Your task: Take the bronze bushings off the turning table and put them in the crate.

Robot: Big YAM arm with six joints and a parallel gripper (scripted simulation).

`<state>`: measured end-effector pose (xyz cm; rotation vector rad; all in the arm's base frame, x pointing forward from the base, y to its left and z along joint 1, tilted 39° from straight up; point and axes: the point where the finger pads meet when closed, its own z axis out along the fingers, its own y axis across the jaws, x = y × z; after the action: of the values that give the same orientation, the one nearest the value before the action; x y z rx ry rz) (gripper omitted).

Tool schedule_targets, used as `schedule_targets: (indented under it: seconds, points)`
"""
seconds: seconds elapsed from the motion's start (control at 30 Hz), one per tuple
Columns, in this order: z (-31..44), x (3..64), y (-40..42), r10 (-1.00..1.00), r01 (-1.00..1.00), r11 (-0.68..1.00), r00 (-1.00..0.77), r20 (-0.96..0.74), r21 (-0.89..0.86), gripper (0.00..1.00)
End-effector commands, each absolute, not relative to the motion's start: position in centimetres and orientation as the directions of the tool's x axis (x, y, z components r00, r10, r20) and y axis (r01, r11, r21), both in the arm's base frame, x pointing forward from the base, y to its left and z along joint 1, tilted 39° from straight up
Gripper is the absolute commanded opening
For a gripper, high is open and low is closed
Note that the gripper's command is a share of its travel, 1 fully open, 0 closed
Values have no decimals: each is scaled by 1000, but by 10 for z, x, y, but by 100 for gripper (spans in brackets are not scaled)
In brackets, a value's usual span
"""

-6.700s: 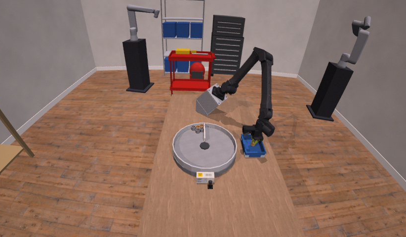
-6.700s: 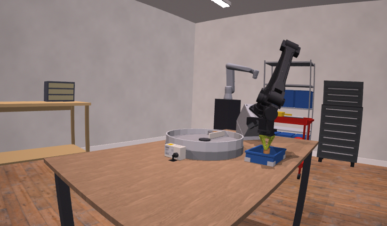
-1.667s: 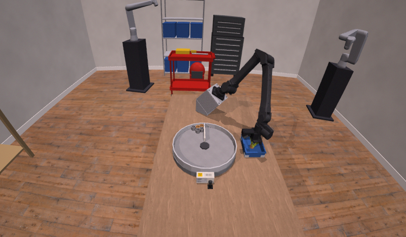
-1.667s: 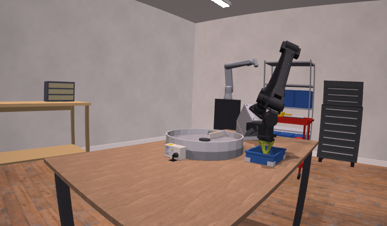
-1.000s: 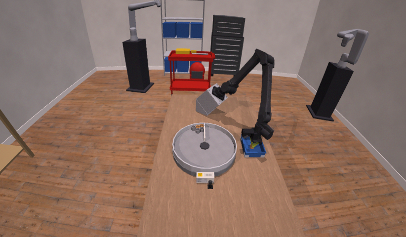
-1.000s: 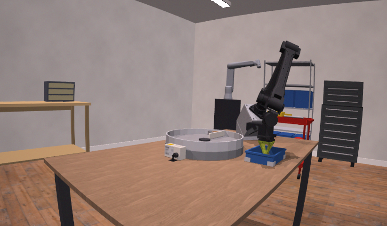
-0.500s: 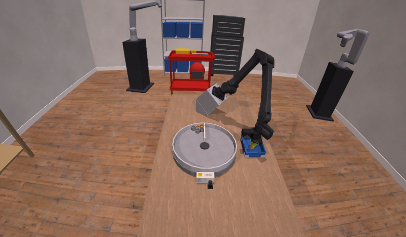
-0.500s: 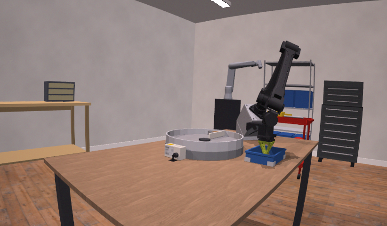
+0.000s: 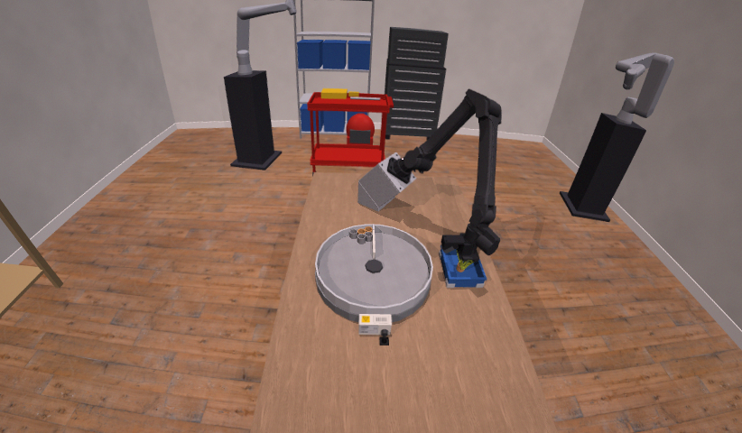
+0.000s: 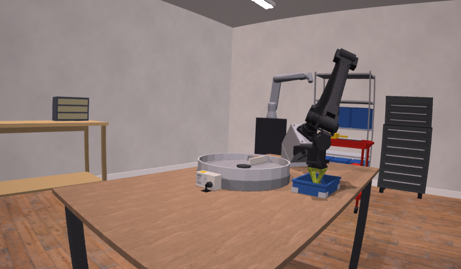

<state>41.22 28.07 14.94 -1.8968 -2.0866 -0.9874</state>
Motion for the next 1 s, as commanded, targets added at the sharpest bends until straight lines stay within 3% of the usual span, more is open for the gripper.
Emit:
schedule_targets:
  seconds: [0.0,0.97]
  points:
    - [156,417,287,826,926,-21,-196,528,377,13]
    - [239,400,236,822,909,-34,-211,528,416,13]
